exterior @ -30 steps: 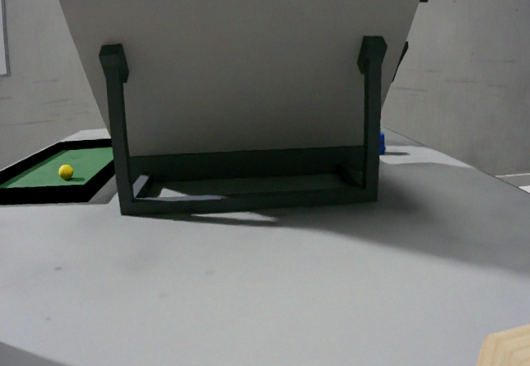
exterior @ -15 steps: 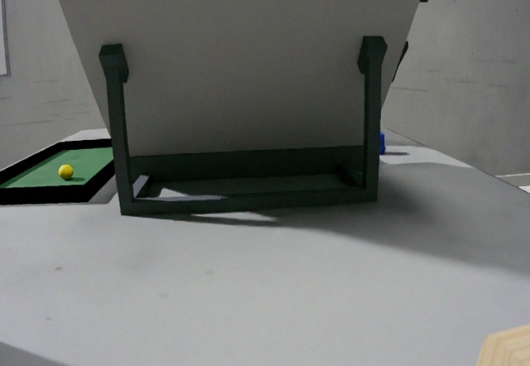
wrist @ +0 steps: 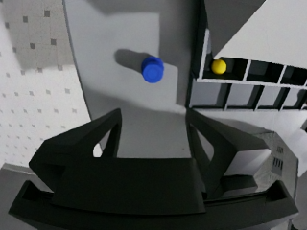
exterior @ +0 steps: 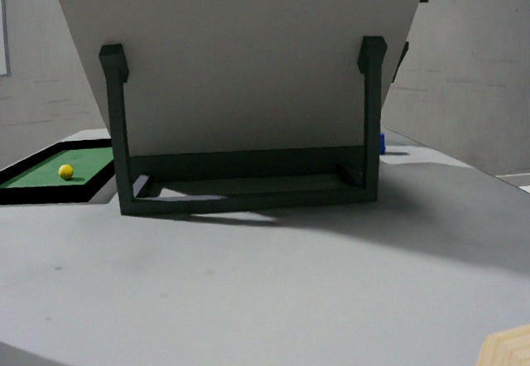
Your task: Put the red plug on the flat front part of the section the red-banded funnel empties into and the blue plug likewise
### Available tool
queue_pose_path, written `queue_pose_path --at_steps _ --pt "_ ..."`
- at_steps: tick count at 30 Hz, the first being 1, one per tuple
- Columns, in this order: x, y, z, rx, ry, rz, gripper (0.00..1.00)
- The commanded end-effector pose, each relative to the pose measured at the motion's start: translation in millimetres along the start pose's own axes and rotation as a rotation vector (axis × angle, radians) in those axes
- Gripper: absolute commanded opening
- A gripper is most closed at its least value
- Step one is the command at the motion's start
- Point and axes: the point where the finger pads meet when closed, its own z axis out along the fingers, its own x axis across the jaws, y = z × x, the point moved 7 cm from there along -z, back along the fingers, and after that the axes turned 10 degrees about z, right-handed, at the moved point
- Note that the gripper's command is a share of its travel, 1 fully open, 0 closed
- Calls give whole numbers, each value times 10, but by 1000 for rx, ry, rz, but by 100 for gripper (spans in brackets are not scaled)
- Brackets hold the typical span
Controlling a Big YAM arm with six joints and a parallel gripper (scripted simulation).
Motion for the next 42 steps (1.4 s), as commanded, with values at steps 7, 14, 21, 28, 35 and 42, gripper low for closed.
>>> queue_pose_path --at_steps 7,14,21,28,35,42 --pt "-4 6 367 13 -7 -2 63" --pt "28 36 760 10 -2 3 63" --pt "24 33 941 11 -3 2 63" --pt "101 131 754 -26 31 10 63" --pt "96 125 758 -23 28 10 63" --pt "96 125 758 -23 28 10 63"
